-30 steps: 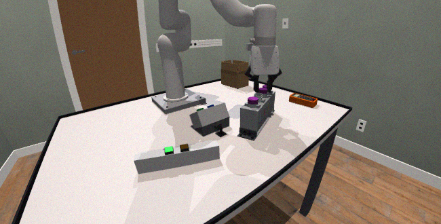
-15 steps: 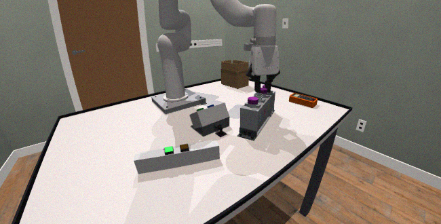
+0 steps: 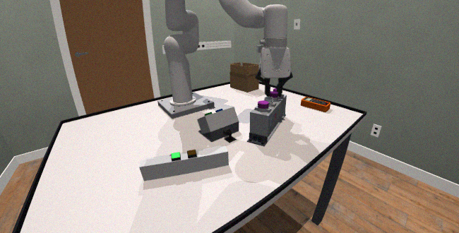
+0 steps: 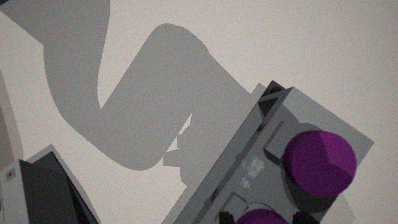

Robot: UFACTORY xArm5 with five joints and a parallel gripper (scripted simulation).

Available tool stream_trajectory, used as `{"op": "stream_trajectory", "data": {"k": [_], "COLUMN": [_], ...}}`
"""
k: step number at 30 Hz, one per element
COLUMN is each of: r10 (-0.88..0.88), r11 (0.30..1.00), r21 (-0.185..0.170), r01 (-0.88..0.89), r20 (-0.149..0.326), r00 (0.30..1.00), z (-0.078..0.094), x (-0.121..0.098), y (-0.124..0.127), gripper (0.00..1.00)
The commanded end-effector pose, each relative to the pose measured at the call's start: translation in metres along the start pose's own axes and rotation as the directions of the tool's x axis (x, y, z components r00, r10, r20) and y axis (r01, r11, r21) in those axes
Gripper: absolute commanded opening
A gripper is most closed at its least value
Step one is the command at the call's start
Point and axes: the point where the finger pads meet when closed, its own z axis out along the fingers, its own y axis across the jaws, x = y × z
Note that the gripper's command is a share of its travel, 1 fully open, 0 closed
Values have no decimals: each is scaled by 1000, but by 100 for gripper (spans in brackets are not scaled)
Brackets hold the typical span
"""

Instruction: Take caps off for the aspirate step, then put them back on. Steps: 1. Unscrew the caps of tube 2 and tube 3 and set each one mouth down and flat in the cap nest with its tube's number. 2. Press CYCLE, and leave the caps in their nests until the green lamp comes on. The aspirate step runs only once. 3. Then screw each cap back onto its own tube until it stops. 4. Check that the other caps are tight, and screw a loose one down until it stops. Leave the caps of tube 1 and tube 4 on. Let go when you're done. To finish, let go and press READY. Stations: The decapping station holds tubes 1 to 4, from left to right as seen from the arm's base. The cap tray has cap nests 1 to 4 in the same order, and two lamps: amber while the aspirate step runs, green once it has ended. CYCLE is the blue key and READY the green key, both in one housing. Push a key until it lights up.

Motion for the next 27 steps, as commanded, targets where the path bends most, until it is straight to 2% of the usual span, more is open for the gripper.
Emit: {"op": "stream_trajectory", "data": {"k": [1,7,13,15,19,27], "r10": [226,468,667,667,813,954], "r11": [974,883,745,745,582,301], "r21": [-2,-4,-6,-6,-8,-9], "r01": [-226,-468,-667,-667,-813,-954], "r20": [9,8,7,7,6,3], "r00": [974,883,745,745,582,301], "z": [-1,-1,-1,-1,-1,-1], "x": [-1,-1,-1,-1,-1,-1], "y": [1,1,1,1,1,1], "gripper": [0,0,0,0,0,0]}}
